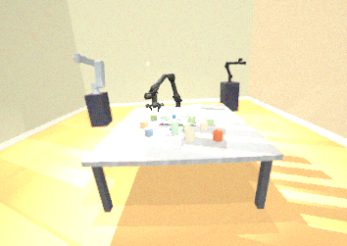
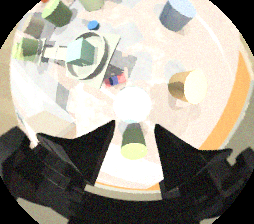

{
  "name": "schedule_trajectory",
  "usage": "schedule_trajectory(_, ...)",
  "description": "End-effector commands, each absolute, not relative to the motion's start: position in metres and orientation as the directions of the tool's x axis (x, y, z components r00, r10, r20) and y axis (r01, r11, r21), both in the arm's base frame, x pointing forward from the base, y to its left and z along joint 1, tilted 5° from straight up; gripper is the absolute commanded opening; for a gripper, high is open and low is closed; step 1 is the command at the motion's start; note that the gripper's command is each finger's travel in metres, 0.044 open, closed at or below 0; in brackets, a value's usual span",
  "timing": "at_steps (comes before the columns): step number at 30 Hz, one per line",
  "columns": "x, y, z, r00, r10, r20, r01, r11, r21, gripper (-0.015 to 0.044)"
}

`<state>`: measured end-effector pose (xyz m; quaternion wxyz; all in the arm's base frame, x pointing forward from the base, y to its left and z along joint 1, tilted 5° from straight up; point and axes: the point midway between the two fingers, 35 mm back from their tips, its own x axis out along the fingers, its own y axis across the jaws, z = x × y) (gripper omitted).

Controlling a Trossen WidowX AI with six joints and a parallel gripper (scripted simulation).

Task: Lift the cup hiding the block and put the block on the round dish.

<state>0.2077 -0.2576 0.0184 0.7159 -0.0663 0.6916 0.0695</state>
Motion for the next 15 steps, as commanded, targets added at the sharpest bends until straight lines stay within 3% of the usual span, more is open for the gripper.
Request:
schedule_trajectory(1,0.217,-0.252,0.022,0.039,0.012,-0.999,-0.078,0.997,0.009,0.0260)
schedule_trajectory(15,0.245,-0.223,0.030,0.025,0.031,-0.999,0.393,0.919,0.038,0.0260)
